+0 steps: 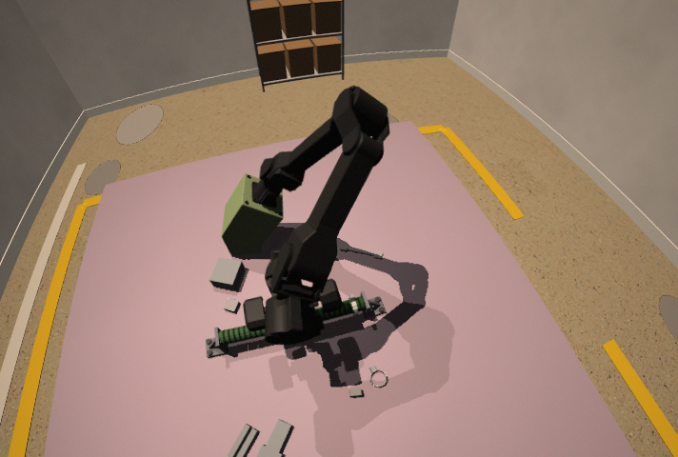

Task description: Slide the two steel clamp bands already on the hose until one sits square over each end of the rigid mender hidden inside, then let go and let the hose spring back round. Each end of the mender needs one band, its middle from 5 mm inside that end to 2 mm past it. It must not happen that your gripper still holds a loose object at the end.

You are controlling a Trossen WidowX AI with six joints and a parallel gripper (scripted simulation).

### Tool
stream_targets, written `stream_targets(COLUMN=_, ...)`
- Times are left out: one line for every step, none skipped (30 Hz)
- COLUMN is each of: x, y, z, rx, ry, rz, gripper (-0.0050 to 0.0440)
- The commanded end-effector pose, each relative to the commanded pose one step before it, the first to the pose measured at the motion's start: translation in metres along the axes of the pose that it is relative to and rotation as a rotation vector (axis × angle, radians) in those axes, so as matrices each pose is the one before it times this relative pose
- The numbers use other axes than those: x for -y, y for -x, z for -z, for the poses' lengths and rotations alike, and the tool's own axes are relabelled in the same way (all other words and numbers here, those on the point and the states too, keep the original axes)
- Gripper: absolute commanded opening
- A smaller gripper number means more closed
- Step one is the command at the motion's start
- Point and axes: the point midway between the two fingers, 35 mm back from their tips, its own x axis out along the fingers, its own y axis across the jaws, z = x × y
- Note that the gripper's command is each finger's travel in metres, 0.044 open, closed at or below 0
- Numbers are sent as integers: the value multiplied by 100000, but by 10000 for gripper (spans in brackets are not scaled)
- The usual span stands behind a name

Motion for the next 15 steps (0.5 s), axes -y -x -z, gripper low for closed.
stream_targets(x=488, y=-71, z=3, rx=-120, ry=161, rz=-259, gripper=0)
stream_targets(x=130, y=1, z=1, rx=0, ry=0, rz=0, gripper=0)
stream_targets(x=123, y=0, z=1, rx=0, ry=0, rz=0, gripper=0)
stream_targets(x=116, y=0, z=1, rx=0, ry=0, rz=0, gripper=0)
stream_targets(x=112, y=0, z=1, rx=0, ry=0, rz=0, gripper=0)
stream_targets(x=111, y=0, z=1, rx=0, ry=0, rz=0, gripper=0)
stream_targets(x=110, y=0, z=1, rx=0, ry=0, rz=0, gripper=0)
stream_targets(x=110, y=0, z=1, rx=0, ry=0, rz=0, gripper=0)
stream_targets(x=111, y=0, z=1, rx=0, ry=0, rz=0, gripper=0)
stream_targets(x=111, y=0, z=1, rx=0, ry=0, rz=0, gripper=0)
stream_targets(x=111, y=0, z=1, rx=0, ry=0, rz=0, gripper=0)
stream_targets(x=110, y=0, z=1, rx=0, ry=0, rz=0, gripper=0)
stream_targets(x=110, y=0, z=1, rx=0, ry=0, rz=0, gripper=0)
stream_targets(x=109, y=0, z=1, rx=0, ry=0, rz=0, gripper=0)
stream_targets(x=0, y=0, z=0, rx=0, ry=0, rz=0, gripper=0)
